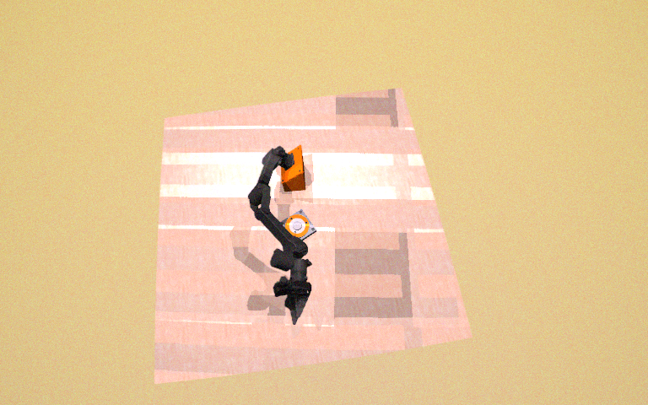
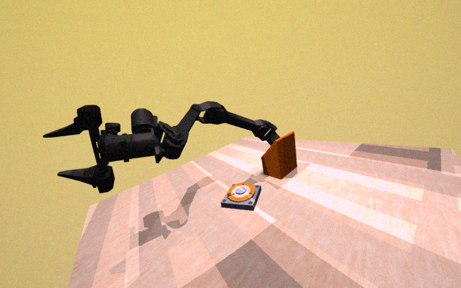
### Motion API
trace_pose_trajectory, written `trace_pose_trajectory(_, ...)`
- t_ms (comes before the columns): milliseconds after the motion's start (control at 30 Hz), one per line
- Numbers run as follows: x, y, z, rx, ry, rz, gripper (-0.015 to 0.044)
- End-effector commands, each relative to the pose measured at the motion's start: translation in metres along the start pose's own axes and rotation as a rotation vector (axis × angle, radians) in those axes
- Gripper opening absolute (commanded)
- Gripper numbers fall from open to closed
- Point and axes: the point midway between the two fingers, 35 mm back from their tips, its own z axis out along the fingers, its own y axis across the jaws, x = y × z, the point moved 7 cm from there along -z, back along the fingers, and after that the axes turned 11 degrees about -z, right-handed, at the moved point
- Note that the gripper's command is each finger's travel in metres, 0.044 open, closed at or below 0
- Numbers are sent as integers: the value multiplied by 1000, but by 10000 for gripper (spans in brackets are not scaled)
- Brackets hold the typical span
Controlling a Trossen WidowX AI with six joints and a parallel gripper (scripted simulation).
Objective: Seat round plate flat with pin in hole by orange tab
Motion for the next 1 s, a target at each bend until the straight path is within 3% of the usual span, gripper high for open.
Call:
trace_pose_trajectory(0,2,-1,-1,9,16,-4,374)
trace_pose_trajectory(200,51,-24,-46,282,503,-181,216)
trace_pose_trajectory(467,68,-40,-98,435,812,-339,6)
trace_pose_trajectory(967,55,-66,-220,660,1389,-729,0)
